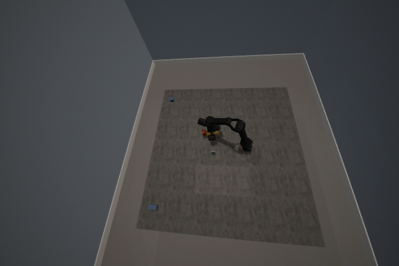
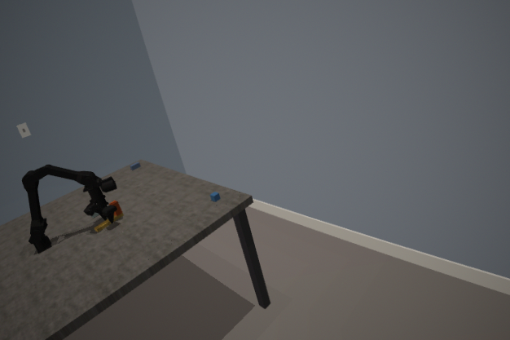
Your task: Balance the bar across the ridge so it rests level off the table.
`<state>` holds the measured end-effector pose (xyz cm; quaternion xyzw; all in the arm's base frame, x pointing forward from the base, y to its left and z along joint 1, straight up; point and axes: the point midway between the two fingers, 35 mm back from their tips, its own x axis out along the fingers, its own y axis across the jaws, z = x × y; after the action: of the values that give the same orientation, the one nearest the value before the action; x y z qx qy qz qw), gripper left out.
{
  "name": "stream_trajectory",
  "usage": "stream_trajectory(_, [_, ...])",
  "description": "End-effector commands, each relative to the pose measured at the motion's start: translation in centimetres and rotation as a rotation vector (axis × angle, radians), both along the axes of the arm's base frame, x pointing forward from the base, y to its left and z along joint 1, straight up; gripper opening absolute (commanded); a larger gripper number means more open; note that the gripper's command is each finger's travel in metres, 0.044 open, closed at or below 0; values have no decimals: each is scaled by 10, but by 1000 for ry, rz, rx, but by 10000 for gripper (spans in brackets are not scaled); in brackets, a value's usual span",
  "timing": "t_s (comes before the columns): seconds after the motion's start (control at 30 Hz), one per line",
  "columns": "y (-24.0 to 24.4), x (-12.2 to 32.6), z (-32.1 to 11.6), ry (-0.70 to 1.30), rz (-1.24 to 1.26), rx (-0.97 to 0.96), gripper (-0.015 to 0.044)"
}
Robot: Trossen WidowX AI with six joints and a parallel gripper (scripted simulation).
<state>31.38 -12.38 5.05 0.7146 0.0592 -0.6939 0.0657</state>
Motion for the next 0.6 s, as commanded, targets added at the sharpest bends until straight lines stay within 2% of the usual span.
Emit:
stream_trajectory(0.0, [0, 0, -2, 5, -3, -3, 315])
stream_trajectory(0.3, [0, 0, -2, 5, -3, -3, 315])
stream_trajectory(0.5, [0, 0, -1, 3, 0, 1, 157])
stream_trajectory(0.57, [0, 0, -1, 3, 0, 1, 144])
